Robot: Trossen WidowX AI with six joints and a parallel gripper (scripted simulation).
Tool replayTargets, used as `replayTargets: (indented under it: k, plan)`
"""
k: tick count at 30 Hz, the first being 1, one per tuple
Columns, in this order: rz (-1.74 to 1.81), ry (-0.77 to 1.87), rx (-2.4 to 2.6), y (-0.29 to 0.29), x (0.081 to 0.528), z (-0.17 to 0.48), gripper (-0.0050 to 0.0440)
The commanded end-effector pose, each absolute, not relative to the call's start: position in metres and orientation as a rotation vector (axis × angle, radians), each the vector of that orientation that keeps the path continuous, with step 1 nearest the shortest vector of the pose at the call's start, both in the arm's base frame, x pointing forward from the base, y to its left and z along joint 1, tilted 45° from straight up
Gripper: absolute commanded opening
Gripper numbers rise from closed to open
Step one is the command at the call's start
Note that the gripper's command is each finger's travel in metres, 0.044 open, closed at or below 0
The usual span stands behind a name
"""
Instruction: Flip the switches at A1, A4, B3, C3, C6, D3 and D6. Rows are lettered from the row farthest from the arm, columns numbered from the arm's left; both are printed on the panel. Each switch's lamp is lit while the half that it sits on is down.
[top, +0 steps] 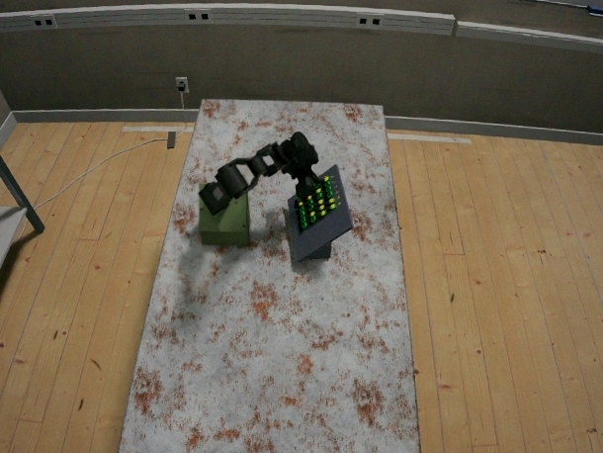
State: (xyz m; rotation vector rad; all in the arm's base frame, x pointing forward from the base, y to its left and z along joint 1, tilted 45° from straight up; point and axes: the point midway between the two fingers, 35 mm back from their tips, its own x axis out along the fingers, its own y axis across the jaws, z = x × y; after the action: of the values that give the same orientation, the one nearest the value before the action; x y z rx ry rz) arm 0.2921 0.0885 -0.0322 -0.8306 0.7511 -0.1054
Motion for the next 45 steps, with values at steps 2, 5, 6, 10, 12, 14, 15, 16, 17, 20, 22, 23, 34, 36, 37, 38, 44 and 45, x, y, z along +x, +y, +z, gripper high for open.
replayTargets:
  k: [2,5,6,10,12,14,15,16,17,20,22,23,34,36,37,38,44,45]
  plan:
    - [-0.102,0.734,-0.817,0.0931,0.2971,-0.0282,-0.0050]
    - [-0.102,0.734,-0.817,0.0931,0.2971,-0.0282,-0.0050]
    - [-0.102,0.734,-0.817,0.0931,0.2971,-0.0282,-0.0050]
    - [-0.104,0.737,-0.819,0.0917,0.2955,-0.0288,-0.0050]
    - [-0.104,0.737,-0.819,0.0917,0.2955,-0.0288,-0.0050]
    - [-0.104,0.737,-0.819,0.0916,0.2957,-0.0289,-0.0050]
    - [-0.104,0.737,-0.819,0.0916,0.2958,-0.0290,-0.0050]
    - [-0.102,0.739,-0.821,0.0921,0.2971,-0.0299,-0.0050]
    - [-0.102,0.739,-0.821,0.0922,0.2975,-0.0303,-0.0050]
    - [-0.102,0.736,-0.819,0.0926,0.2983,-0.0294,-0.0050]
    - [-0.102,0.735,-0.818,0.0927,0.2984,-0.0294,-0.0050]
    - [-0.102,0.735,-0.818,0.0927,0.2984,-0.0294,-0.0050]
    - [-0.102,0.735,-0.817,0.0923,0.3001,-0.0302,-0.0050]
    - [-0.102,0.735,-0.817,0.0923,0.3003,-0.0303,-0.0050]
    - [-0.102,0.735,-0.817,0.0923,0.3004,-0.0304,-0.0050]
    - [-0.102,0.734,-0.817,0.0922,0.3005,-0.0304,-0.0050]
    - [-0.102,0.734,-0.817,0.0921,0.3010,-0.0307,-0.0050]
    - [-0.102,0.734,-0.816,0.0922,0.3011,-0.0306,-0.0050]
